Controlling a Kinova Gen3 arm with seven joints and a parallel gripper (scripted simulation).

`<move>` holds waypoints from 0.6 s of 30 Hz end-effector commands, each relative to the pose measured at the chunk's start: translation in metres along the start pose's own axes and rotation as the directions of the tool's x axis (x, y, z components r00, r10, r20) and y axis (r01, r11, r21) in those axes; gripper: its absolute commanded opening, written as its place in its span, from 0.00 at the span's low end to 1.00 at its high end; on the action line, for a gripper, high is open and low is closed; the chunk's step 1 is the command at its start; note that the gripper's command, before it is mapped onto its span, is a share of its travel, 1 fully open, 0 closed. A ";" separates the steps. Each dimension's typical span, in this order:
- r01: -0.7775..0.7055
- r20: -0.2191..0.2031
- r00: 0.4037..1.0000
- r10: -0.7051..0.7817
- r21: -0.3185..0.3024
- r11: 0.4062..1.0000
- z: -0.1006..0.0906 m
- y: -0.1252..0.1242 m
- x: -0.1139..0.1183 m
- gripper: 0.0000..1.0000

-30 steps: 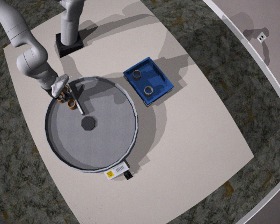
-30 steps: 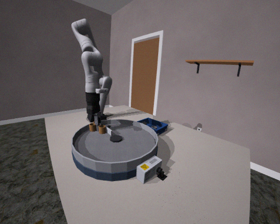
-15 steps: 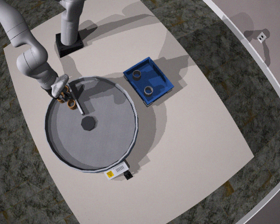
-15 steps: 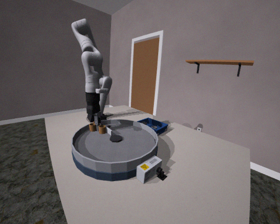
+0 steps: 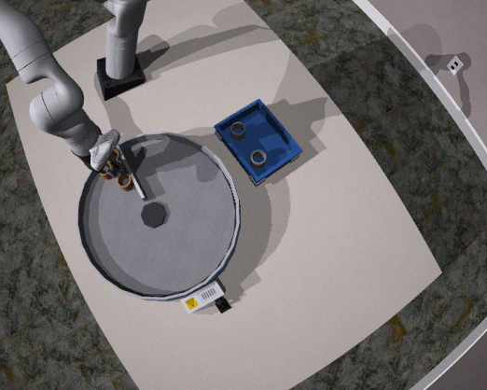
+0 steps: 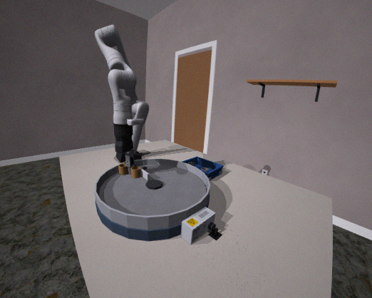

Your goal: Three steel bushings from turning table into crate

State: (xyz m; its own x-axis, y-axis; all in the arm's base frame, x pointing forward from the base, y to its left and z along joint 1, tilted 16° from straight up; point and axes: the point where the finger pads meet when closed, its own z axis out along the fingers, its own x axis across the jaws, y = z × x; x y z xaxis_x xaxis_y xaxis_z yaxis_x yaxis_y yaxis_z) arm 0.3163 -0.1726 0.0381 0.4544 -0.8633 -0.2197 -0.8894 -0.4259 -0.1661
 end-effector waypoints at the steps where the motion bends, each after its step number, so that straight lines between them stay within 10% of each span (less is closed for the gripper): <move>1: -0.001 -0.004 1.000 0.001 0.000 1.000 0.003 0.000 0.001 0.45; 18: 0.000 -0.002 1.000 0.000 -0.001 1.000 0.008 0.000 0.001 0.45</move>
State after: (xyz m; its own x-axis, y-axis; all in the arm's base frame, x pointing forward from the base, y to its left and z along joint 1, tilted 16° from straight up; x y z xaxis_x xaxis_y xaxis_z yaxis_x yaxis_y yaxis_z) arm 0.3168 -0.1711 0.0329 0.4552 -0.8629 -0.2197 -0.8890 -0.4267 -0.1662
